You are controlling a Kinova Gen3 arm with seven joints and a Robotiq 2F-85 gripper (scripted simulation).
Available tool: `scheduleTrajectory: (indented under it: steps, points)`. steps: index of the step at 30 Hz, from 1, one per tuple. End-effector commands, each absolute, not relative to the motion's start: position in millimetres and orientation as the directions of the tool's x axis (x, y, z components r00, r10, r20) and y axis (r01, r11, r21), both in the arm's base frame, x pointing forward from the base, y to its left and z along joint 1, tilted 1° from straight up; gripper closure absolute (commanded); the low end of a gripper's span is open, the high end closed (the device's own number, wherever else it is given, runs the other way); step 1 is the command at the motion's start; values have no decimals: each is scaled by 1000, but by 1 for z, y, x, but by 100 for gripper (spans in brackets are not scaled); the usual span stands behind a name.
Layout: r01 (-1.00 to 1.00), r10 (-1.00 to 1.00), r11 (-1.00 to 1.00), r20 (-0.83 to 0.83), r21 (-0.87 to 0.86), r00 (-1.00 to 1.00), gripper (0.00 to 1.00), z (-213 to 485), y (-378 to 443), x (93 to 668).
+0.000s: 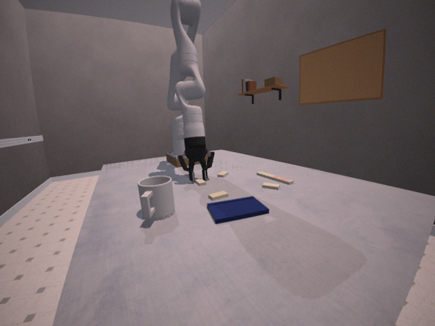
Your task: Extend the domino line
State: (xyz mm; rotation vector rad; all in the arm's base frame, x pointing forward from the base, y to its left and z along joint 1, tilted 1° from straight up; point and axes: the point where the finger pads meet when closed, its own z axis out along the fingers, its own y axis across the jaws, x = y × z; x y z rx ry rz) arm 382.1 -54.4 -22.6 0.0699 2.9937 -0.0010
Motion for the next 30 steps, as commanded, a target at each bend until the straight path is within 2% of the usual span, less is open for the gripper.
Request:
scheduleTrajectory:
  steps: [1,13,14,30]
  points:
    - [47,47,999,-148,3,-988,53,-23,-55,382]
    - [47,47,999,-148,3,-988,53,-23,-55,382]
    - [47,47,999,-148,3,-988,71,-23,-55,382]
    - [47,47,999,-148,3,-988,71,-23,-55,382]
